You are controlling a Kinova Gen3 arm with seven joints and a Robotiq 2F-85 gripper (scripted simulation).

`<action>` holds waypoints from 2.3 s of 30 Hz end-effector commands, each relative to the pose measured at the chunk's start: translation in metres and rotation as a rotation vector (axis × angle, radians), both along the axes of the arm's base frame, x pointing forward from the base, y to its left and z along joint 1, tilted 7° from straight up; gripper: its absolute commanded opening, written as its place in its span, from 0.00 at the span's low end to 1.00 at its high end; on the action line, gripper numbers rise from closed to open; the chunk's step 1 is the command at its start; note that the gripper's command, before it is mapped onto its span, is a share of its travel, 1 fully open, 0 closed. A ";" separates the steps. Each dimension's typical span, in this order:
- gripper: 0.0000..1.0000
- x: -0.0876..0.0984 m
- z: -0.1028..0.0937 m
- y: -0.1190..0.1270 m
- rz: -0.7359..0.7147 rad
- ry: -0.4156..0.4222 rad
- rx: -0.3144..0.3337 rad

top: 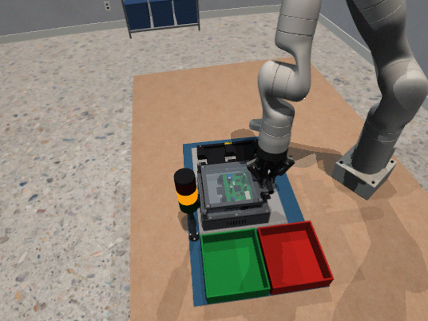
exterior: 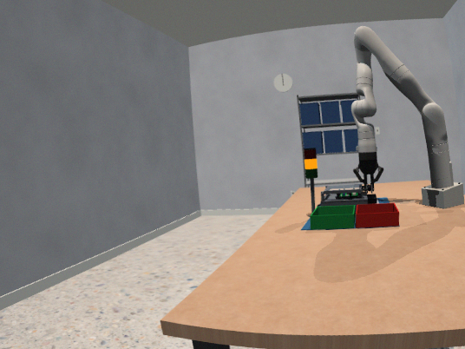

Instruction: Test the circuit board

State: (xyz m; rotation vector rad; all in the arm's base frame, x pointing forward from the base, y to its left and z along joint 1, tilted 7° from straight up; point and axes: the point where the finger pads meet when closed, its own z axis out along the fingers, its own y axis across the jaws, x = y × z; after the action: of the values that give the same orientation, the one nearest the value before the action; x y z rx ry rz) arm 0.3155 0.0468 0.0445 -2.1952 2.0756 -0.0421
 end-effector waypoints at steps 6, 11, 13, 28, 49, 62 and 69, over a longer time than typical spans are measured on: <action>0.50 0.000 -0.003 0.000 -0.001 0.007 0.002; 0.50 0.000 -0.003 0.000 -0.001 0.007 0.002; 0.50 0.000 -0.003 0.000 -0.001 0.007 0.002; 0.50 0.000 -0.003 0.000 -0.001 0.007 0.002; 0.50 0.000 0.004 0.000 -0.001 0.007 0.002; 0.50 -0.004 0.042 -0.003 -0.001 0.007 0.002; 0.50 -0.007 0.074 -0.005 -0.001 0.007 0.002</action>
State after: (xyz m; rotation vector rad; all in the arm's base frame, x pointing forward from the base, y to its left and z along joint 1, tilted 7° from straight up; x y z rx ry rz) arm 0.2999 0.0525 0.1041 -2.2356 2.0592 0.0066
